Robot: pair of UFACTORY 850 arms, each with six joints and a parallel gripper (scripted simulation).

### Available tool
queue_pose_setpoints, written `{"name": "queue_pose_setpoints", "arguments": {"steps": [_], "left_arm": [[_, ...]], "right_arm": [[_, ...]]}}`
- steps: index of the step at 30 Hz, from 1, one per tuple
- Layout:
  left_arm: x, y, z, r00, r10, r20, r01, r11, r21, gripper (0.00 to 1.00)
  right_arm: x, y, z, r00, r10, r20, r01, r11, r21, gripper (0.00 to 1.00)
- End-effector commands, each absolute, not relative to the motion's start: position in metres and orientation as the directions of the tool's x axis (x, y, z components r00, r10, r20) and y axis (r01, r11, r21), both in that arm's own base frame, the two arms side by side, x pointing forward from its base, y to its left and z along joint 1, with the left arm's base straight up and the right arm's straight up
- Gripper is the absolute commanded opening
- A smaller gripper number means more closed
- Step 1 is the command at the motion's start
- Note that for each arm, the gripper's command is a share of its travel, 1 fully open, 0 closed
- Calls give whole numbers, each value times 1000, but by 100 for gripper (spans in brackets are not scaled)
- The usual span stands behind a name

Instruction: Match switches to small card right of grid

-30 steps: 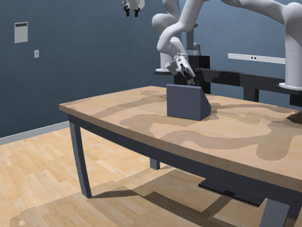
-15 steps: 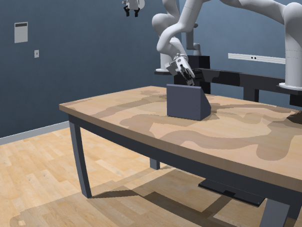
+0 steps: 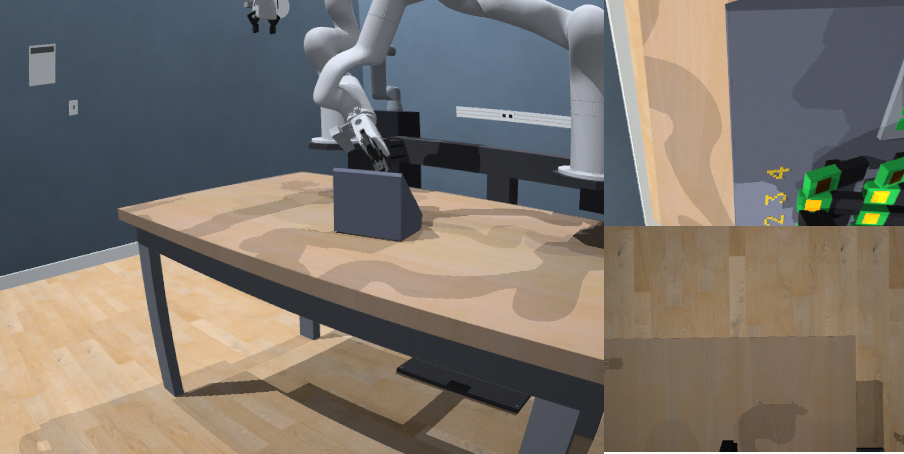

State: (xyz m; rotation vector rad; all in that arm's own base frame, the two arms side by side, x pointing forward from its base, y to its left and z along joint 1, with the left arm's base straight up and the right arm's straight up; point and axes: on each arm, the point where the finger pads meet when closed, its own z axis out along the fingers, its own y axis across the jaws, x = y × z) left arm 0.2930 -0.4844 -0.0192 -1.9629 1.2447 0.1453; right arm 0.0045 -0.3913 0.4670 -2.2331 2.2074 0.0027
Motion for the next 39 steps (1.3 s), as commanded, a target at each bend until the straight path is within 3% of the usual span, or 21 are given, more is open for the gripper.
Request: {"name": "queue_pose_setpoints", "arguments": {"steps": [1, 39], "left_arm": [[293, -485, -18, 512, -716, -475, -805, -206, -556, 0], [279, -493, 6, 512, -716, -475, -805, -206, -556, 0]], "right_arm": [[5, -392, 468, 12, -1000, 0, -1000, -12, 0, 100], [5, -392, 468, 12, -1000, 0, -1000, -12, 0, 100]]}}
